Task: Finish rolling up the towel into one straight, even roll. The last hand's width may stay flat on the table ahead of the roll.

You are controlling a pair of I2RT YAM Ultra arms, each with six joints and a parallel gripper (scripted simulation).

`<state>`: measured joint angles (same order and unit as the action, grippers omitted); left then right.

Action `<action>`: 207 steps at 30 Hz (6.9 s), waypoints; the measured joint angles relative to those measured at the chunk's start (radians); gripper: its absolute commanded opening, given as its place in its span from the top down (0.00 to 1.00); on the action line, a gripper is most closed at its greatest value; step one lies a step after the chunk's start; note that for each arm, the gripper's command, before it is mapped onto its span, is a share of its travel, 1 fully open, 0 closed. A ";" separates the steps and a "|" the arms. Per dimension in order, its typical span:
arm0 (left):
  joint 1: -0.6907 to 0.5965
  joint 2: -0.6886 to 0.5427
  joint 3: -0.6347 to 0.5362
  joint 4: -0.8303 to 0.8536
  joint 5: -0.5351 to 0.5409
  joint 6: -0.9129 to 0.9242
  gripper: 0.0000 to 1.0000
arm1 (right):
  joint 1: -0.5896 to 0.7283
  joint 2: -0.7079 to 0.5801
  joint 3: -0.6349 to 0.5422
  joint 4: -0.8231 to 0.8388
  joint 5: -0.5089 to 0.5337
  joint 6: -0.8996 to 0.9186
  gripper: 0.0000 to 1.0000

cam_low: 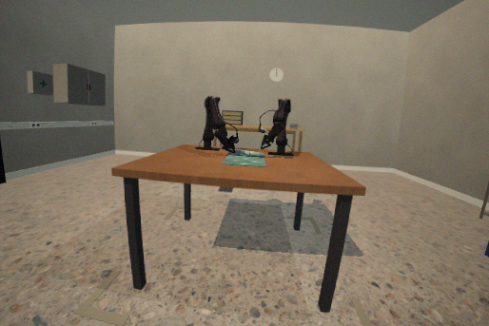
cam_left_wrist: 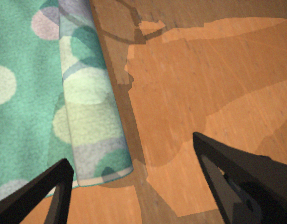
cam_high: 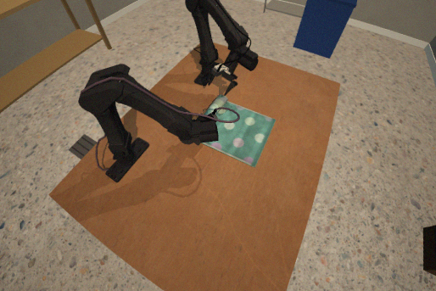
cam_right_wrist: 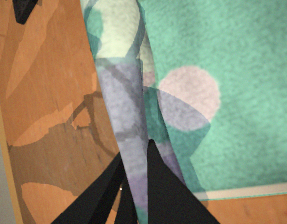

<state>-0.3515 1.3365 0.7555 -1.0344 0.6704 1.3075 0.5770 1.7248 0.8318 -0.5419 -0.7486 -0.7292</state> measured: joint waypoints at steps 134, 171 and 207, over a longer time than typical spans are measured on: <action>-0.090 0.230 -0.052 0.359 0.011 -0.185 0.85 | -0.124 -0.047 0.180 -0.487 -0.016 -0.266 0.09; -0.041 0.668 0.260 -0.151 0.116 -0.036 0.85 | 0.356 -0.645 -0.347 0.303 0.623 0.078 0.02; -0.041 0.668 0.260 -0.151 0.118 -0.034 0.85 | 0.375 -0.457 -0.504 0.665 0.634 0.091 0.63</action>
<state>-0.3927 2.0045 1.0157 -1.1854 0.7883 1.2736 0.9516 1.2678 0.3279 0.1230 -0.1143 -0.6380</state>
